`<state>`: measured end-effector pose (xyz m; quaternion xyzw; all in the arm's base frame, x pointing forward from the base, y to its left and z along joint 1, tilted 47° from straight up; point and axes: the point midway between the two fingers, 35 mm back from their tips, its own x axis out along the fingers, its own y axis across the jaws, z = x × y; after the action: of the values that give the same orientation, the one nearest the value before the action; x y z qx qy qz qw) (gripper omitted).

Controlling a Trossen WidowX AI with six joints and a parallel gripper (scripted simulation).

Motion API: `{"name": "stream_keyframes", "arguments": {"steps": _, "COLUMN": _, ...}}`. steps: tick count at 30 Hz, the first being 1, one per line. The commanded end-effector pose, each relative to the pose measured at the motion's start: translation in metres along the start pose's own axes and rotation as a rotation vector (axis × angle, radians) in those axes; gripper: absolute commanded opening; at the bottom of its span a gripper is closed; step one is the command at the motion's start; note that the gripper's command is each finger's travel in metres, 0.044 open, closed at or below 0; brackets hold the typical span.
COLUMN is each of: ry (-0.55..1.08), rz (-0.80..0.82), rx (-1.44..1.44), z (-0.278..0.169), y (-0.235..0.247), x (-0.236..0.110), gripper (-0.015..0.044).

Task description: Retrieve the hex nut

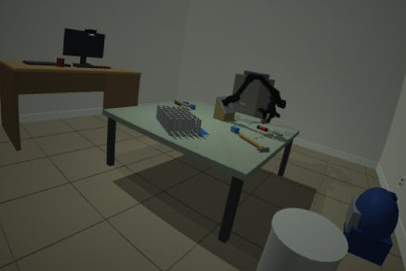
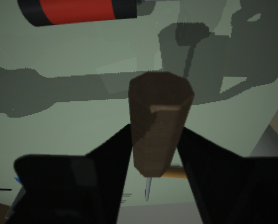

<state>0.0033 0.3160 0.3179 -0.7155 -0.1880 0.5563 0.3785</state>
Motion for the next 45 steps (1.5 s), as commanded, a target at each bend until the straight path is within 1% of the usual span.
{"name": "stream_keyframes", "arguments": {"steps": 1, "ry": 0.002, "rz": 0.012, "rx": -0.009, "z": 0.003, "y": 0.003, "x": 0.008, "gripper": 0.0}}
{"name": "stream_keyframes", "arguments": {"steps": 45, "ry": 0.003, "rz": 0.011, "rx": -0.01, "z": 0.018, "y": 0.009, "x": 0.059, "gripper": 0.0}}
